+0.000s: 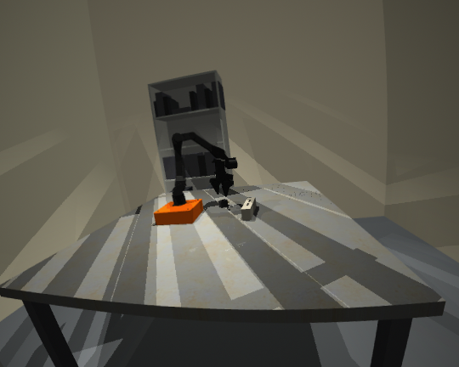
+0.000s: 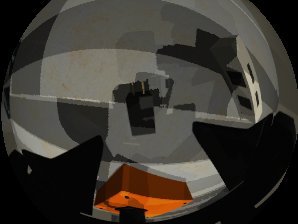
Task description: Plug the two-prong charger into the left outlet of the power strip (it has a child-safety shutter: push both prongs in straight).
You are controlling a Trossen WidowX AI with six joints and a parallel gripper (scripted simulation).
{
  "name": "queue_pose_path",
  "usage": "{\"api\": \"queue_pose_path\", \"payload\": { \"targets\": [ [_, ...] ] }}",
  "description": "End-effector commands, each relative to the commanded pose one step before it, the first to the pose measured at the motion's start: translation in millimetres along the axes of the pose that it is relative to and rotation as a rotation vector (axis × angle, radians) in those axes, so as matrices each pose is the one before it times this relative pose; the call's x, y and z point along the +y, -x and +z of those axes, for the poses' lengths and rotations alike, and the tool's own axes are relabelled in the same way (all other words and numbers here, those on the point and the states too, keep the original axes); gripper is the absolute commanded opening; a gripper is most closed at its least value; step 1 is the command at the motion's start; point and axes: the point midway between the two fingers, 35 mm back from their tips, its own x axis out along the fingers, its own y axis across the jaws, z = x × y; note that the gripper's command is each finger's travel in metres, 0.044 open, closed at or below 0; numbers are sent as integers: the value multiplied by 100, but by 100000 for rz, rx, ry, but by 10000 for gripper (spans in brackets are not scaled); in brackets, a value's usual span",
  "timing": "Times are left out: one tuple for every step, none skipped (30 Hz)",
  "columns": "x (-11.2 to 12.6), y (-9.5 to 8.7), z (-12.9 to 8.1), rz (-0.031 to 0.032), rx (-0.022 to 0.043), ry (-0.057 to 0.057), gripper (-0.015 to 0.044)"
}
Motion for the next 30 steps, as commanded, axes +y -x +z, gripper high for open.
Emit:
{"api": "queue_pose_path", "payload": {
  "targets": [
    [288, -443, 195, -435, 814, -668, 440],
    [2, -151, 13, 1, 1, 0, 440],
    [5, -192, 15, 1, 1, 0, 440],
    [6, -193, 13, 1, 1, 0, 440],
    [7, -200, 12, 1, 1, 0, 440],
    [13, -209, 10, 2, 1, 0, 440],
    [11, -174, 7, 2, 1, 0, 440],
    [19, -108, 3, 2, 1, 0, 440],
    [-1, -27, 4, 0, 0, 0, 440],
    [-1, -55, 9, 0, 0, 0, 440],
    [-1, -80, 12, 0, 0, 0, 440],
    [-2, -105, 16, 0, 0, 0, 440],
    [-2, -130, 19, 0, 0, 0, 440],
    [-2, -152, 22, 0, 0, 0, 440],
    [-1, -163, 22, 0, 0, 0, 440],
    [-1, -165, 21, 1, 0, 0, 440],
    [0, -165, 20, 1, 0, 0, 440],
    [0, -164, 19, 1, 0, 0, 440],
    [0, -164, 18, 1, 1, 0, 440],
    [1, -164, 17, 1, 1, 0, 440],
    [1, -164, 16, 1, 1, 0, 440],
    [1, -164, 15, 1, 1, 0, 440],
    [2, -164, 14, 1, 1, 0, 440],
    [2, -163, 13, 1, 1, 0, 440],
    [2, -163, 11, 1, 1, 0, 440],
    [2, -163, 10, 1, 1, 0, 440],
    [3, -163, 9, 1, 1, 0, 440],
    [3, -163, 8, 1, 1, 0, 440],
    [3, -162, 7, 1, 2, 0, 440],
    [4, -162, 6, 1, 2, 0, 440]
  ]
}}
